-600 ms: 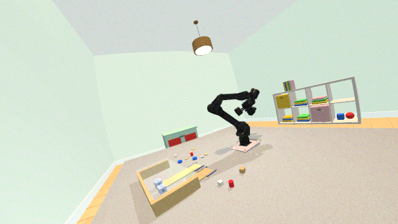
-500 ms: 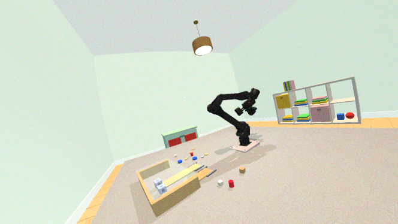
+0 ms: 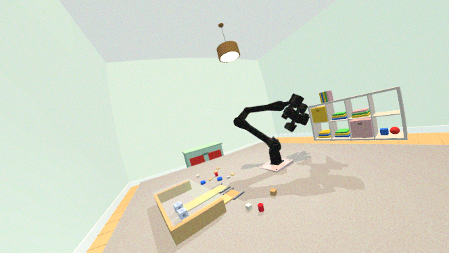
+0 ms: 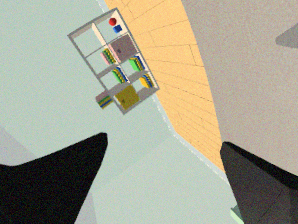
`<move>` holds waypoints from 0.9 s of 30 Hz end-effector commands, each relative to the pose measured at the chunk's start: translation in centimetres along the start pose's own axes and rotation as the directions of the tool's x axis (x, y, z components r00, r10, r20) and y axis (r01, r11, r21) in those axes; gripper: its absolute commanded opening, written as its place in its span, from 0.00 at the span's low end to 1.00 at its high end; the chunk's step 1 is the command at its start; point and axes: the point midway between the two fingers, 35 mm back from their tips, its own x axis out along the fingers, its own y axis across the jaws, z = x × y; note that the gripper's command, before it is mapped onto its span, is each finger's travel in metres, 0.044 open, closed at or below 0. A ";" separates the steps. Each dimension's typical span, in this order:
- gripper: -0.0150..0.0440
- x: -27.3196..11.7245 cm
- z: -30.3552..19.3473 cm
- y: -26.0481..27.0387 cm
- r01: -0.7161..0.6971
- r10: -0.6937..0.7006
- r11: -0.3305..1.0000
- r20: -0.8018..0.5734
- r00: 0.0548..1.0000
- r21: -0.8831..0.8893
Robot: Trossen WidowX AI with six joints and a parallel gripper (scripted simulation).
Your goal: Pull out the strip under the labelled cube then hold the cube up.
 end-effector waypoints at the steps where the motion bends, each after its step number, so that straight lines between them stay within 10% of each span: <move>1: 0.93 -3.1 4.9 1.8 -0.097 0.114 0.992 0.235 0.965 -0.082; 15: 0.93 -20.1 15.5 0.3 -0.114 0.187 0.982 0.869 0.458 -0.151; 27: 0.93 -35.8 14.8 -9.1 -0.001 -0.117 0.993 0.980 -0.161 0.119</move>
